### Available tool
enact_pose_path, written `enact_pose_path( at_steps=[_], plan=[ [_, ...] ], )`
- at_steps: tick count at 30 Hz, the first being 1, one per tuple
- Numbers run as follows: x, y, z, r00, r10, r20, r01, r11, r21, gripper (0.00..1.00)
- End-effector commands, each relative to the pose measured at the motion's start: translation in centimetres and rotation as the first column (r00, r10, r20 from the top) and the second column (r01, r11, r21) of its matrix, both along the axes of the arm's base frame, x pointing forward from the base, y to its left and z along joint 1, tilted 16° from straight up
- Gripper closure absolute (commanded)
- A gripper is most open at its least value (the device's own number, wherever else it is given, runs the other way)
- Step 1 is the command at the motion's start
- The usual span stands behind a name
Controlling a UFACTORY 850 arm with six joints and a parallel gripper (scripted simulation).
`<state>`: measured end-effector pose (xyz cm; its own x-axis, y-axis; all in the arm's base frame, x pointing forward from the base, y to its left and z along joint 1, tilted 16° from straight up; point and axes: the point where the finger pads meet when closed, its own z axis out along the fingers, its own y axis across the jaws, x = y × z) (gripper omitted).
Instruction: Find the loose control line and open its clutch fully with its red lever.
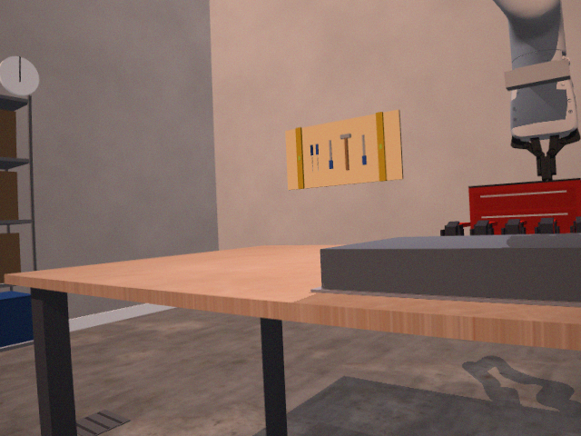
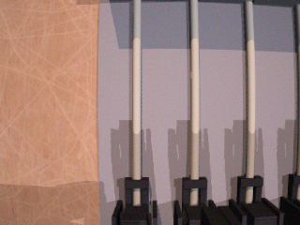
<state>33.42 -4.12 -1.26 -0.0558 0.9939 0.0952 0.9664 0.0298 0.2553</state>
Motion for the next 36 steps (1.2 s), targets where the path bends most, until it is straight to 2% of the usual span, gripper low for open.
enact_pose_path(
  at_steps=[1,11,13,16,18,20,29,36],
  plan=[
    [0.0,0.0,0.0,1.0,0.0,0.001,0.0,1.0,0.0,1.0],
    [0.0,0.1,0.0,1.0,0.0,0.001,0.0,1.0,0.0,1.0],
    [0.1,1.5,-0.7,1.0,-0.001,0.0,0.001,1.0,0.004,1.0],
    [-0.3,5.5,-2.5,1.0,-0.001,0.0,0.001,1.0,0.009,1.0],
    [-0.3,5.5,-2.5,1.0,-0.001,0.0,0.001,1.0,0.009,1.0],
    [-0.6,6.8,-3.1,1.0,-0.001,0.0,0.001,1.0,0.008,1.0],
    [-0.5,6.9,-3.4,1.0,-0.001,0.001,0.001,1.0,0.008,1.0],
    [-0.1,7.1,-5.1,1.0,-0.001,0.001,0.001,1.0,0.008,1.0]
  ],
)
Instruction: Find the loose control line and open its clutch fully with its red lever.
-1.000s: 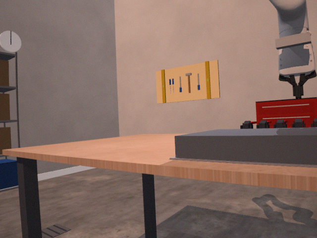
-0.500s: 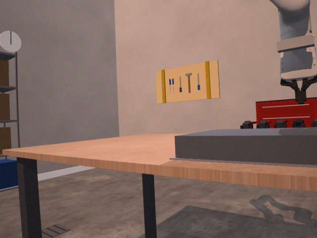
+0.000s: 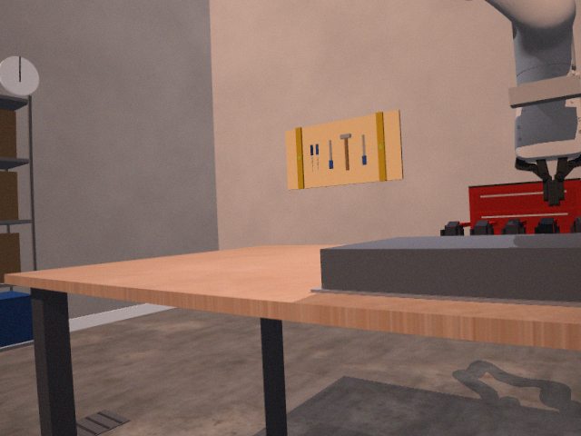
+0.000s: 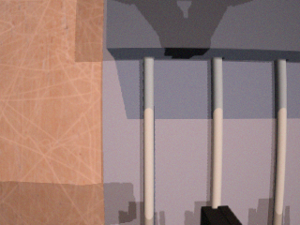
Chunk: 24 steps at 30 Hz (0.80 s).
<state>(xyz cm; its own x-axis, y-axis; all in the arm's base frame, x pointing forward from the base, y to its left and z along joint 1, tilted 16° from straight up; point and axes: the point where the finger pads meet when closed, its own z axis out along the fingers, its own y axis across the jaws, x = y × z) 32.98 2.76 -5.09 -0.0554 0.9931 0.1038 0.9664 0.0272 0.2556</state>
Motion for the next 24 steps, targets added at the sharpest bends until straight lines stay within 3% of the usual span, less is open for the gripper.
enact_pose_path(
  at_steps=[1,16,24],
  plan=[
    [0.4,0.3,-1.6,1.0,-0.001,0.001,0.001,1.0,-0.001,1.0],
    [1.8,0.9,-6.6,1.0,-0.001,0.001,0.001,1.0,-0.001,1.0],
    [2.0,1.0,-7.5,1.0,-0.001,0.001,0.001,1.0,-0.001,1.0]
  ],
)
